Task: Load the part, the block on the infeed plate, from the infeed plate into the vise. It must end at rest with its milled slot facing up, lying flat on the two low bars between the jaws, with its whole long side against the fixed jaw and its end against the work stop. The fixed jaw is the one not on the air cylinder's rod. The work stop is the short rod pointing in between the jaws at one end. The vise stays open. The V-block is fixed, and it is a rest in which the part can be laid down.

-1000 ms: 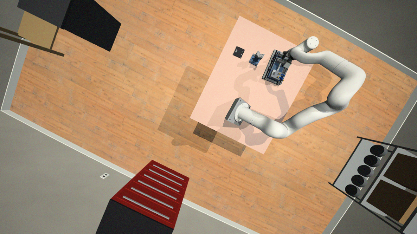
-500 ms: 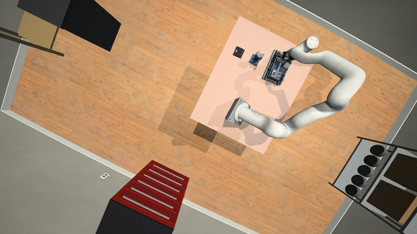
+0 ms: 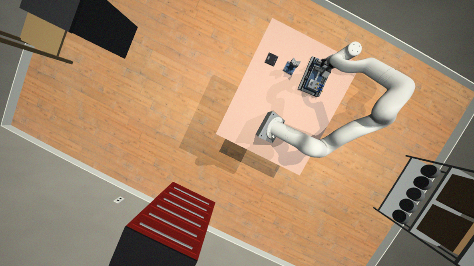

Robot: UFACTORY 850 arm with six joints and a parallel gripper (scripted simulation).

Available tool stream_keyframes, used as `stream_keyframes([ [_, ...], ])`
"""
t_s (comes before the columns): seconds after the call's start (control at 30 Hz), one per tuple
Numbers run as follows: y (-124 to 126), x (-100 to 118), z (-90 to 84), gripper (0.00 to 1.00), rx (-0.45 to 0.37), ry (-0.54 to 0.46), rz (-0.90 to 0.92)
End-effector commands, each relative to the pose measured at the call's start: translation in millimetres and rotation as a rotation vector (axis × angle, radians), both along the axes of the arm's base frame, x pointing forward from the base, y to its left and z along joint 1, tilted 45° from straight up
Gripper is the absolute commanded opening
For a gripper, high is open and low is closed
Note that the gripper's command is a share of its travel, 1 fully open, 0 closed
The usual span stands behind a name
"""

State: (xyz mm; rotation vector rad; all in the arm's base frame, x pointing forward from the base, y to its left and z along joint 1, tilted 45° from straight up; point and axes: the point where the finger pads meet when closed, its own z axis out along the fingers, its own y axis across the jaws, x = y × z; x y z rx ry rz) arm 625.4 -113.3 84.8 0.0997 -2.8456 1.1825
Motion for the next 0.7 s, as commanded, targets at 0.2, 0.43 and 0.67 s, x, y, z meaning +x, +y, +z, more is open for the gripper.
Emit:
stream_keyframes([
  [0.2, -1.9, 0.6, -1.7, 0.0, 0.0, -0.002, 0.001],
  [0.43, -3.3, 0.6, -3.2, 0.0, 0.0, -0.002, 0.001],
  [0.67, -5.3, 0.5, -5.1, 0.0, 0.0, -0.002, 0.001],
])
